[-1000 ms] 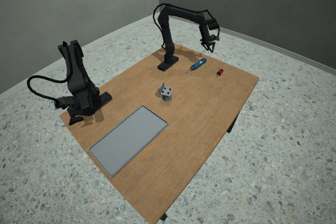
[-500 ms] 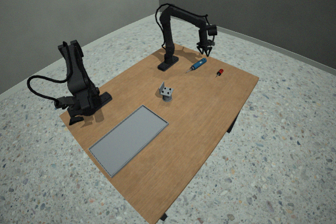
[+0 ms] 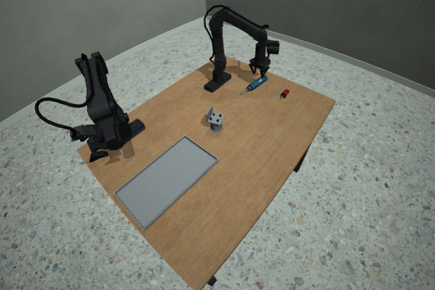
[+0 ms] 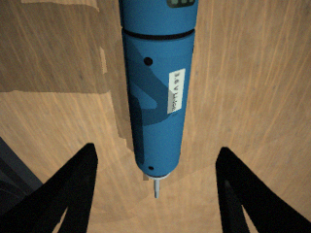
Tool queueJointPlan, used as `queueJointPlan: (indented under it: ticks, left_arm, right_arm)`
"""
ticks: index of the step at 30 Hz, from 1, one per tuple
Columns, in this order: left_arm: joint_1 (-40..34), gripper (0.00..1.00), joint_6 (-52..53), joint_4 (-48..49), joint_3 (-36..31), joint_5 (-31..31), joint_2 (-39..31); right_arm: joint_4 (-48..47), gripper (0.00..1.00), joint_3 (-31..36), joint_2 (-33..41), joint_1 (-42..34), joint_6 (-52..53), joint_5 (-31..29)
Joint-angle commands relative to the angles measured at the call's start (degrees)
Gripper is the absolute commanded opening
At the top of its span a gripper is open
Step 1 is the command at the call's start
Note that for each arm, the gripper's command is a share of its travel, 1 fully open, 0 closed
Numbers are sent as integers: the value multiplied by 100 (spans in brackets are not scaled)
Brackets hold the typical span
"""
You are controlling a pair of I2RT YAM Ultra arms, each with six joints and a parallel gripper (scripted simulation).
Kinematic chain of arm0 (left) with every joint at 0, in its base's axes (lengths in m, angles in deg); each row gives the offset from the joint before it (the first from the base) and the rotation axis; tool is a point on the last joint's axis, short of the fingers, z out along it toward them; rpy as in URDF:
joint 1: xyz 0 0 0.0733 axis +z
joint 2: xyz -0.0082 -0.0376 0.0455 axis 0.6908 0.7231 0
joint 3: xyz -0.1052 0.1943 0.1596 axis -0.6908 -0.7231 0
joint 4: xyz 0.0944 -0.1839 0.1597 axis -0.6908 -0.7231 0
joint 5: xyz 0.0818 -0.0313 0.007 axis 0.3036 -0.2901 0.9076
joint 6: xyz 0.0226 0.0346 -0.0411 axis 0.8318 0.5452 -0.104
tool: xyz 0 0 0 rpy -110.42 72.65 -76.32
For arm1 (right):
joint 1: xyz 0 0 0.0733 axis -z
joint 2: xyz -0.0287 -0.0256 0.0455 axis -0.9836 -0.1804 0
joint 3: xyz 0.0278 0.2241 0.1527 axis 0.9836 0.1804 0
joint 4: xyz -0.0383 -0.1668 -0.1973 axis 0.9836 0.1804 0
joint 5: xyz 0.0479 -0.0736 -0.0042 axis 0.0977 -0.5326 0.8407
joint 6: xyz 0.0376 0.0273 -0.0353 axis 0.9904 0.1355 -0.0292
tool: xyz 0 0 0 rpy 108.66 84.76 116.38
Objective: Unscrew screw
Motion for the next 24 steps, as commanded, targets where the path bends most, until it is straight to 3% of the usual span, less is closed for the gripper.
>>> queueJointPlan:
  ticks: [1,2,18,19,24]
  left_arm:
    - [-24,65,-208,-62,137,111,16]
    - [-26,65,-215,5,142,110,-132]
    - [-5,65,-175,5,45,66,-43]
    - [-5,65,-175,5,45,66,-43]
    - [-5,65,-175,5,45,66,-43]
  right_arm:
    - [2,100,-22,19,0,0,-47]
    - [4,93,-18,17,-5,5,-92]
    - [1,93,-22,19,0,0,-8]
    - [2,86,-22,19,0,0,-8]
    - [2,86,-22,19,0,0,-8]
